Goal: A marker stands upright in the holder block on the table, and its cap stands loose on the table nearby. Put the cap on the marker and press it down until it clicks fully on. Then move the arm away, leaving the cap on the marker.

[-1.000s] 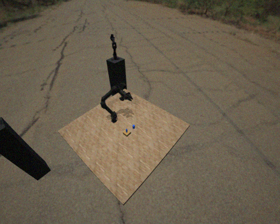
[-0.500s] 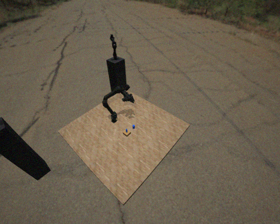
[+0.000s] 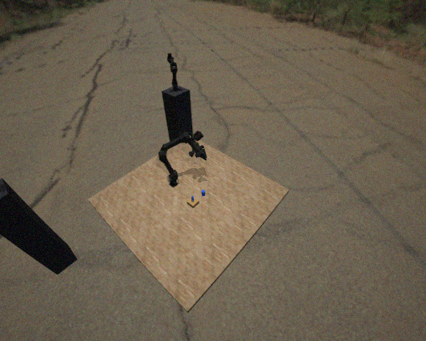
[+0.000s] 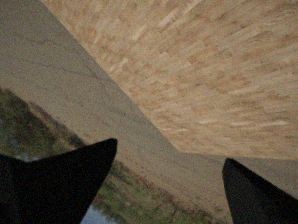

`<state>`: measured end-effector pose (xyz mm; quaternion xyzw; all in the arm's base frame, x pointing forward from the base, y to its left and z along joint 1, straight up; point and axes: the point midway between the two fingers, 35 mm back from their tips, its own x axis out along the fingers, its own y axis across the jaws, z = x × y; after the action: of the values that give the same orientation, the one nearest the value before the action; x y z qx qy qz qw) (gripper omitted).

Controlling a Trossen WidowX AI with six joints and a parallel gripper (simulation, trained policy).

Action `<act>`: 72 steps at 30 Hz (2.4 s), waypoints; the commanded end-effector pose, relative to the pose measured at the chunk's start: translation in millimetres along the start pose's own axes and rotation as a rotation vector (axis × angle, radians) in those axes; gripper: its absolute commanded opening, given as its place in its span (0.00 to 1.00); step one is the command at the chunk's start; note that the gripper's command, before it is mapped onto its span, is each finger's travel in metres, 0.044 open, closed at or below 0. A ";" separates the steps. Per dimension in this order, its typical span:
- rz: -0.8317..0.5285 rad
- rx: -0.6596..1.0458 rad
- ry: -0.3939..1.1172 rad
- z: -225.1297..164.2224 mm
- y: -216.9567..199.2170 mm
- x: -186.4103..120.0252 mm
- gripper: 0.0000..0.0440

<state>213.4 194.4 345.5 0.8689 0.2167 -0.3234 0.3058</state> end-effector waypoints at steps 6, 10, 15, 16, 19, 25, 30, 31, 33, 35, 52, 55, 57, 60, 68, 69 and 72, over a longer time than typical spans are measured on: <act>-0.038 0.002 -0.076 4.1 -7.4 20.3 0.76; -0.055 0.005 -0.111 6.2 -10.0 29.8 0.76; -0.077 0.012 -0.154 9.2 -12.6 41.5 0.76; -0.081 0.014 -0.162 9.9 -13.1 43.8 0.76; -0.095 0.020 -0.188 11.8 -14.3 50.7 0.76; -0.121 0.035 -0.237 16.0 -16.0 64.1 0.76; -0.142 0.050 -0.277 19.9 -16.7 74.9 0.76; -0.146 0.054 -0.285 20.7 -16.7 77.1 0.76; -0.154 0.061 -0.301 22.4 -16.6 81.3 0.76; -0.162 0.069 -0.317 24.2 -16.4 85.5 0.76; -0.214 0.150 -0.453 43.9 -8.3 118.1 0.76; -0.222 0.165 -0.475 47.8 -6.3 123.4 0.76; -0.227 0.176 -0.490 50.4 -4.8 126.8 0.76; -0.235 0.191 -0.512 54.3 -2.5 131.8 0.76; -0.252 0.232 -0.565 64.9 3.8 144.3 0.76; -0.255 0.237 -0.572 66.3 4.6 145.8 0.76; -0.261 0.251 -0.590 70.2 7.1 150.2 0.76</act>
<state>290.7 171.0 205.3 0.7389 0.1862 -0.6138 0.2065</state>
